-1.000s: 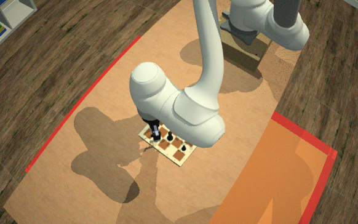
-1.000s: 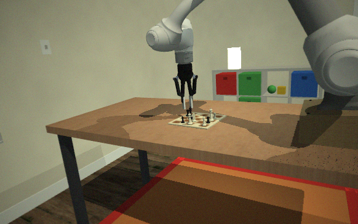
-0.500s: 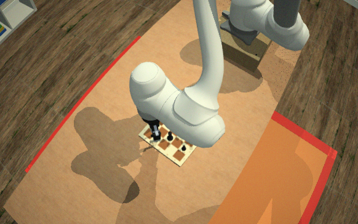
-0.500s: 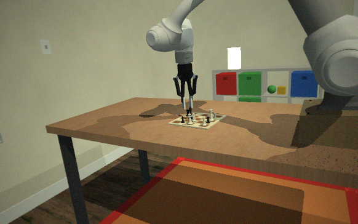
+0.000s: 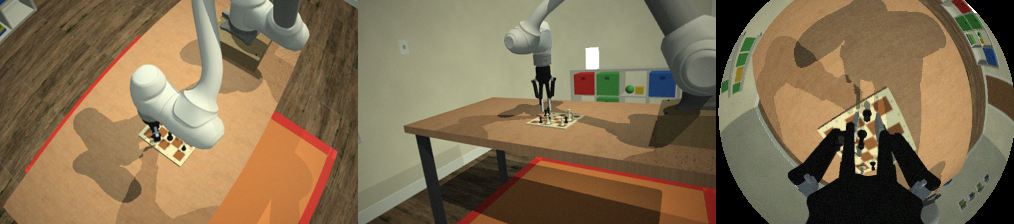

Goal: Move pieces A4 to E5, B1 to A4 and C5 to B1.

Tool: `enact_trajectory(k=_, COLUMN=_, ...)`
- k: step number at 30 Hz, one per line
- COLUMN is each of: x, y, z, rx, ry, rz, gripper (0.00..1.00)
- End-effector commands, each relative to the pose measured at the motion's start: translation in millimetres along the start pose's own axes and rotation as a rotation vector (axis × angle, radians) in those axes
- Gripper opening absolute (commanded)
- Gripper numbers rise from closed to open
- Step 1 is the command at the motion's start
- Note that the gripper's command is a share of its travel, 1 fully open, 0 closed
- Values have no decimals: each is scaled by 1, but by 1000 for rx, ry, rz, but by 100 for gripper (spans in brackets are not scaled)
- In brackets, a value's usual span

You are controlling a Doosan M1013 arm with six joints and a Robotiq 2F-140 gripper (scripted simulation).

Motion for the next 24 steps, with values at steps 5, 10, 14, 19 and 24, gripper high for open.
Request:
enact_trajectory(k=5, x=11, y=0, z=0, rx=0, ry=0, rz=0, gripper=22)
enact_trajectory(k=10, x=18, y=0, z=0, rx=0, ry=0, rz=0, gripper=22)
enact_trajectory(k=14, x=19, y=0, z=0, rx=0, ry=0, rz=0, gripper=22)
enact_trajectory(k=19, x=19, y=0, z=0, rx=0, ry=0, rz=0, gripper=22)
enact_trajectory(k=24, x=19, y=0, z=0, rx=0, ry=0, rz=0, gripper=22)
Point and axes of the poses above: the point where the finger pads meet when closed, its own x axis out along the fingers, its own z axis across the jaws, y = z × x, the point moved 5 cm from there along -x, back along the fingers, and after that the axes turned 11 degrees about -x, right-handed, at the moved point
